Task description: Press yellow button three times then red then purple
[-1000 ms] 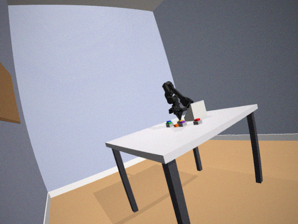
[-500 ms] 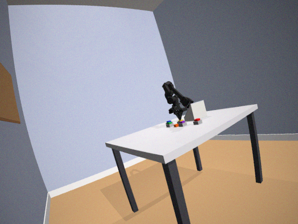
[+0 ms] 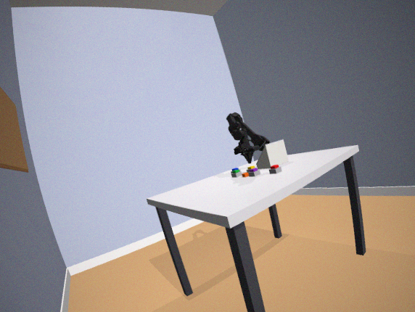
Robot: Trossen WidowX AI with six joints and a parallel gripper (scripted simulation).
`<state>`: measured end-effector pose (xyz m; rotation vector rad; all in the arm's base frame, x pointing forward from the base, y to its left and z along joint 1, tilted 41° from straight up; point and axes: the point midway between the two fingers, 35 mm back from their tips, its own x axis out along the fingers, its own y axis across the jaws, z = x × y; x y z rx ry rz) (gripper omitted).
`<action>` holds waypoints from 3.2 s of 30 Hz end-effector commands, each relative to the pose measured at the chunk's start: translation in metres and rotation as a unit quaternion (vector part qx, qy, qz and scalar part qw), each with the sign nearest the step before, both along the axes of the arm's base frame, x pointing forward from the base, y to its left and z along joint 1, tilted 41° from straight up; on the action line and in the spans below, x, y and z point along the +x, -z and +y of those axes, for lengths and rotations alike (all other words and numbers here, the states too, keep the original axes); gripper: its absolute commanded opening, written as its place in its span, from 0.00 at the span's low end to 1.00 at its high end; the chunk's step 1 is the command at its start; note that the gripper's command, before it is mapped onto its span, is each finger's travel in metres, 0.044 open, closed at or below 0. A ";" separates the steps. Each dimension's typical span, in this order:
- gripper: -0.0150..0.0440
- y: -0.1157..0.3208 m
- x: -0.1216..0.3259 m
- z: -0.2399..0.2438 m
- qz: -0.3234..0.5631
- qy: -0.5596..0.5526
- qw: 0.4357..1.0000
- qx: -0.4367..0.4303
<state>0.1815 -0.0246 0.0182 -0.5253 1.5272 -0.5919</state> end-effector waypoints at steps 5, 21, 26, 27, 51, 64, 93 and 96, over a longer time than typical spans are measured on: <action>0.29 0.010 -0.003 -0.009 0.004 0.000 1.000 -0.001; 0.29 0.021 -0.004 -0.019 0.004 0.001 1.000 -0.002; 0.29 0.021 -0.004 -0.019 0.004 0.001 1.000 -0.002; 0.29 0.021 -0.004 -0.019 0.004 0.001 1.000 -0.002; 0.29 -0.051 0.001 0.044 0.005 0.000 1.000 0.000; 0.29 0.018 0.050 0.150 0.003 -0.001 1.000 0.010; 0.29 0.150 0.047 0.177 0.000 0.000 1.000 0.008; 0.29 0.154 0.047 0.174 0.000 0.000 1.000 0.008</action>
